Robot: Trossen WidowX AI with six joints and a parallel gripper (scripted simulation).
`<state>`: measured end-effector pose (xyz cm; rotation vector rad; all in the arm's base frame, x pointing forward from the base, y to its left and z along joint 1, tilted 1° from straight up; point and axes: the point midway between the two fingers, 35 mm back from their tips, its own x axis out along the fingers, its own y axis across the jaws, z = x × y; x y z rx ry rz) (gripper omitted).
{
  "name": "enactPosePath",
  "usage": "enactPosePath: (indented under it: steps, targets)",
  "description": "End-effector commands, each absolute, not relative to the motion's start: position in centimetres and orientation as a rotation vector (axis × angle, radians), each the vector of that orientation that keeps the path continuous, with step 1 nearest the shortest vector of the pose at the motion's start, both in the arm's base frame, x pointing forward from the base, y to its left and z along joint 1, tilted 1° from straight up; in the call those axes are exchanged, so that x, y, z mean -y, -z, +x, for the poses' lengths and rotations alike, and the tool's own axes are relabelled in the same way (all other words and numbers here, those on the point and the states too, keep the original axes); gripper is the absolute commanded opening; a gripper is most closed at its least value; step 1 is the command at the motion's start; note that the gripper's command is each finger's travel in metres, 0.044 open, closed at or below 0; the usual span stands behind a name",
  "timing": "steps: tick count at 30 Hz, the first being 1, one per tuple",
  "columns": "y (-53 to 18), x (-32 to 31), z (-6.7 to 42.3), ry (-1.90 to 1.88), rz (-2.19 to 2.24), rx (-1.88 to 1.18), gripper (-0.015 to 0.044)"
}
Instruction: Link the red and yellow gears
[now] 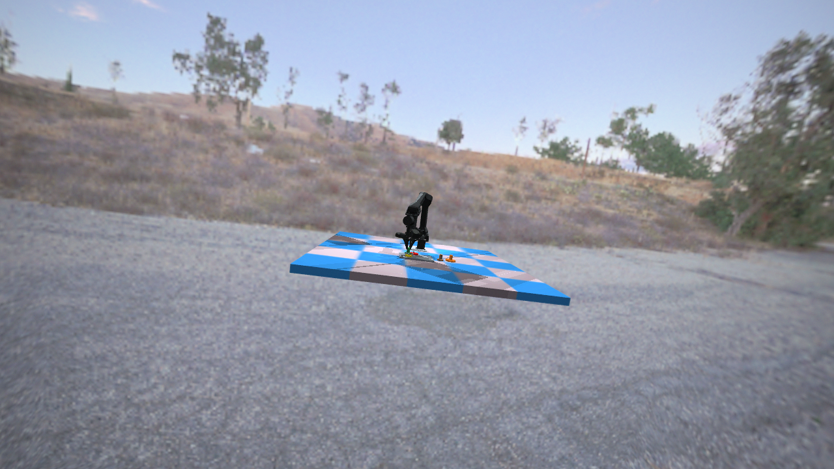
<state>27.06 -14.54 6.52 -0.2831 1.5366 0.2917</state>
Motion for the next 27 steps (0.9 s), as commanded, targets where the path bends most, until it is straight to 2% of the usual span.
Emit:
enactPosePath:
  steps: [1,8,13,14,27]
  targets:
    - [-6.4,14.6,27.1,-0.305,-0.301,-1.534,0.0]
    - [-6.2,14.5,27.1,-0.203,-0.196,-1.547,0.0]
    - [-6.5,14.5,27.1,-0.166,-0.159,-1.55,0.0131]
    - [-6.5,14.5,27.1,-0.154,-0.147,-1.551,0.014]
    - [-11.2,14.5,27.1,-0.12,-0.113,-1.553,0.014]
